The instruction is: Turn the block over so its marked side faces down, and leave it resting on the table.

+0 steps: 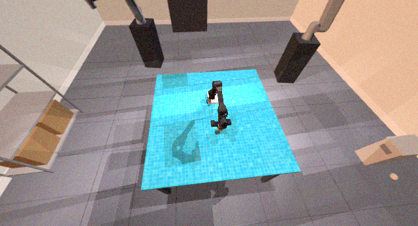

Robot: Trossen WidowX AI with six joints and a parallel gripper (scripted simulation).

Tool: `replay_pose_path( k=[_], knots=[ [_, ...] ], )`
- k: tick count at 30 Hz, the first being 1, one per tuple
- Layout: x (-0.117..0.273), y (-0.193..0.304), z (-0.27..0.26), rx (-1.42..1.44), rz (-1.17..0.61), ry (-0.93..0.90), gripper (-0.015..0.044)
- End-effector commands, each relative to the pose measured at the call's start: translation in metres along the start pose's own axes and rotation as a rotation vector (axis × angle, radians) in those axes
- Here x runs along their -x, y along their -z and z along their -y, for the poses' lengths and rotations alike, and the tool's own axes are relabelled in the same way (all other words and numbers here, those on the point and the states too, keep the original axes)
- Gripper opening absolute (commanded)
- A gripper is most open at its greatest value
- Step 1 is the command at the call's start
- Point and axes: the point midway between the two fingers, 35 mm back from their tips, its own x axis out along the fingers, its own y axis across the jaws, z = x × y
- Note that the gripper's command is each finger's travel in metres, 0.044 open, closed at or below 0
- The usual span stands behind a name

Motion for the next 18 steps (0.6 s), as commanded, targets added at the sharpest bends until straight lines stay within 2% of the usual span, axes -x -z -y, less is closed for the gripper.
replay_pose_path(
  k=[1, 18],
  knots=[
    [-0.0001, -0.0005, 0.0003, 0.001, 0.068, 0.005, 0.0000],
    [-0.0028, 0.0031, 0.0004, 0.000, 0.305, 0.004, 0.0000]
  ],
)
